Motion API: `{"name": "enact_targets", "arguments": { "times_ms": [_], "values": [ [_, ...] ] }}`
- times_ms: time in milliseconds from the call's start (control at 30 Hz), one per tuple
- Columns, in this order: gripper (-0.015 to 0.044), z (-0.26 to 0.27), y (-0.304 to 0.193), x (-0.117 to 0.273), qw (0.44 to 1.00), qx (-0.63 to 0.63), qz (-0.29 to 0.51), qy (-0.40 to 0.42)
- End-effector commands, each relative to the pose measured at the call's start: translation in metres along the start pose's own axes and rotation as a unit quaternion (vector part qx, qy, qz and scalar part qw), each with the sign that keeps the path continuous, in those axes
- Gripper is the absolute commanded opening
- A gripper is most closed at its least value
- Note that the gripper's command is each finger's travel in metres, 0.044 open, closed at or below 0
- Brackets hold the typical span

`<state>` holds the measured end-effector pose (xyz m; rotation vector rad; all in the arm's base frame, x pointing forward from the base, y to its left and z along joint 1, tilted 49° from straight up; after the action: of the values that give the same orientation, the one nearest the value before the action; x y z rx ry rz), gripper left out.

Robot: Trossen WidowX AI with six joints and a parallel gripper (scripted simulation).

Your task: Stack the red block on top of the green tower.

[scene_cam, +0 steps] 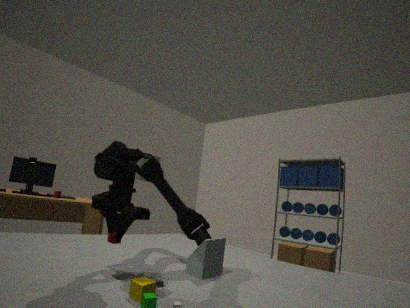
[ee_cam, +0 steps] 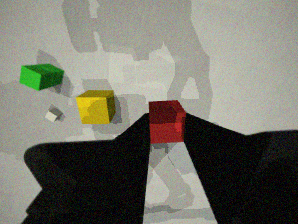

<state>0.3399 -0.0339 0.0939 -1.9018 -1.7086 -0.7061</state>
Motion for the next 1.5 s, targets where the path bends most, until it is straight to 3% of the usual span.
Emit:
{"name": "enact_targets", "arguments": {
  "times_ms": [0,867,1467],
  "values": [
    [0.0,0.018,0.006,0.002,1.0,-0.003,-0.001,0.005],
    [0.0,0.17,0.011,-0.001,1.0,-0.012,0.008,0.005],
    [0.0,0.176,0.011,-0.046,1.0,-0.013,0.008,0.004]
  ]
}}
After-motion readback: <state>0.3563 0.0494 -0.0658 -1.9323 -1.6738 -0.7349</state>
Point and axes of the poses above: the point midway between the two fingers, 35 mm back from their tips, its own x axis back along the fingers, its own z axis across the jaws, y = z × x, the point moved 1 cm from there along x, back along the fingers, and after that the axes turned 6 degrees about -x, right-handed, at the moved point
